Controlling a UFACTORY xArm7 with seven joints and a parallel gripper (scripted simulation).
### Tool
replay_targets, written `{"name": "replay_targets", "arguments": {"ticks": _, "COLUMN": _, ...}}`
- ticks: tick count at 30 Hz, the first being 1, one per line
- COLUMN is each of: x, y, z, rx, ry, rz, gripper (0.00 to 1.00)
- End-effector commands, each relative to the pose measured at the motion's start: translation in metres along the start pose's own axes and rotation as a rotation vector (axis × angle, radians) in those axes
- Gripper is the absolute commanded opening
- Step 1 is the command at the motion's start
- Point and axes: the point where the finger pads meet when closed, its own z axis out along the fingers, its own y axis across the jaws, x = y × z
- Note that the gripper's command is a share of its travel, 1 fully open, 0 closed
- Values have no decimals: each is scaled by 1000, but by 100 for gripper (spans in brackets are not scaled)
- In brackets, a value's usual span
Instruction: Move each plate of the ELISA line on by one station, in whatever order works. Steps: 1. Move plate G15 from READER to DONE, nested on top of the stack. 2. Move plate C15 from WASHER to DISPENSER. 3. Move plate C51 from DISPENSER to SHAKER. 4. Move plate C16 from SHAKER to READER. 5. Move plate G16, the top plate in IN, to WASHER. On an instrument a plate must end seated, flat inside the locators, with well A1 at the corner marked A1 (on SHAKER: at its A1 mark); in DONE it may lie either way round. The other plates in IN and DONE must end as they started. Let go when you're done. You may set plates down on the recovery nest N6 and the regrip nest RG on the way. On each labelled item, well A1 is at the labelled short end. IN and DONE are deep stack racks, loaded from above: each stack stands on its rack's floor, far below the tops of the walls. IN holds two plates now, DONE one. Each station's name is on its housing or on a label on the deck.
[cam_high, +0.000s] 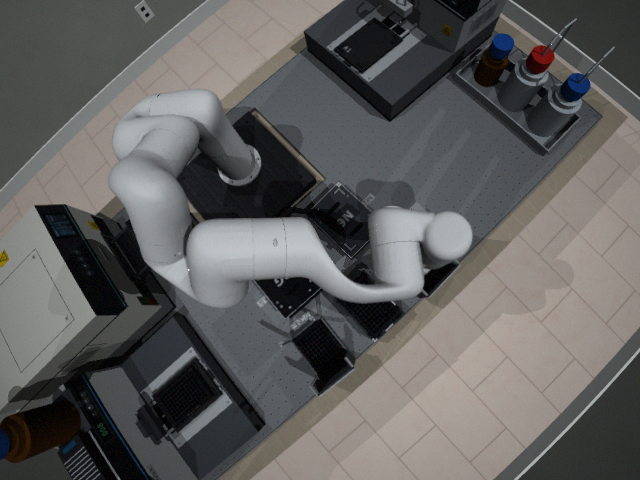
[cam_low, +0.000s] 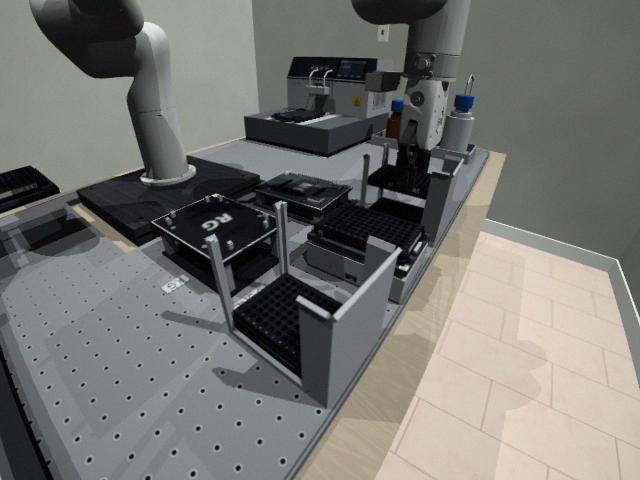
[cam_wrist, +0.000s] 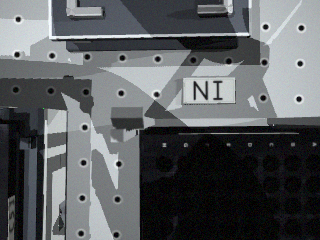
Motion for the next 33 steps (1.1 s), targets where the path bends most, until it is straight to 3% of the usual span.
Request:
{"name": "replay_targets", "arguments": {"ticks": 1, "x": -1, "y": 1, "z": -5, "rx": -2, "ry": -5, "rz": 0, "gripper": 0}}
{"name": "replay_targets", "arguments": {"ticks": 33, "x": -1, "y": 1, "z": -24, "rx": -2, "ry": -5, "rz": 0, "gripper": 0}}
